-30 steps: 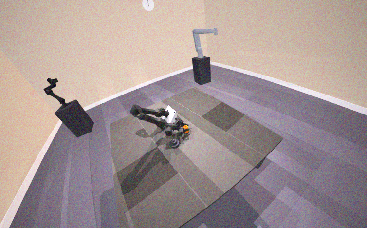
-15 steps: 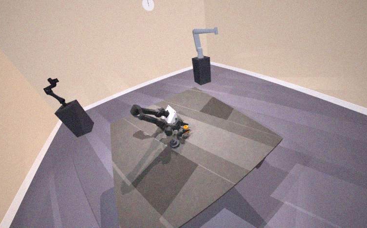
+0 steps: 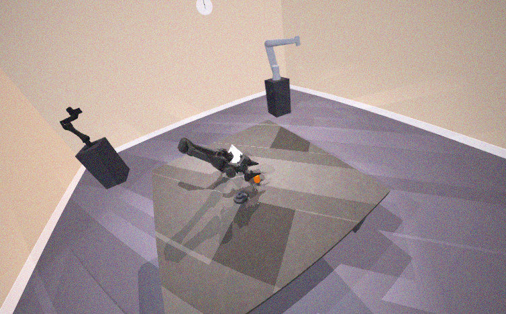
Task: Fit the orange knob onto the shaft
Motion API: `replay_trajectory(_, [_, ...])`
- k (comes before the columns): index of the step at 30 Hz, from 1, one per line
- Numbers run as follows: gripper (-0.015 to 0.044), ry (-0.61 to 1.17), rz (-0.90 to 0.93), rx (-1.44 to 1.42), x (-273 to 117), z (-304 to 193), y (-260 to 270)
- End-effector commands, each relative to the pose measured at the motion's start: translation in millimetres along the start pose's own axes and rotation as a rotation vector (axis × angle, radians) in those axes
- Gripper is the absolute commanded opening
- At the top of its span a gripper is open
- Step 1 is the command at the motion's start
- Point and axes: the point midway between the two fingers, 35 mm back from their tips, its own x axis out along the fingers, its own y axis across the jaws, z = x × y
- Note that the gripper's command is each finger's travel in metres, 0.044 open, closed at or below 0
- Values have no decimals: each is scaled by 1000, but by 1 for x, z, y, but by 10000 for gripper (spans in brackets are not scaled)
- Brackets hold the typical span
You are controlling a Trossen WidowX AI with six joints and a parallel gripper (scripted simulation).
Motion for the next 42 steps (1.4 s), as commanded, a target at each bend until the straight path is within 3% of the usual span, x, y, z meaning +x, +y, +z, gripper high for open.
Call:
replay_trajectory(1, [440,-1,-9,5,-8,18,-1])
replay_trajectory(7, [440,122,64,101,3,17,3])
replay_trajectory(15, [440,699,183,222,12,13,16])
replay_trajectory(23, [440,1211,17,36,-10,39,3])
replay_trajectory(35, [440,1243,-17,24,-12,43,0])
replay_trajectory(42, [440,1195,-412,574,-11,42,0])
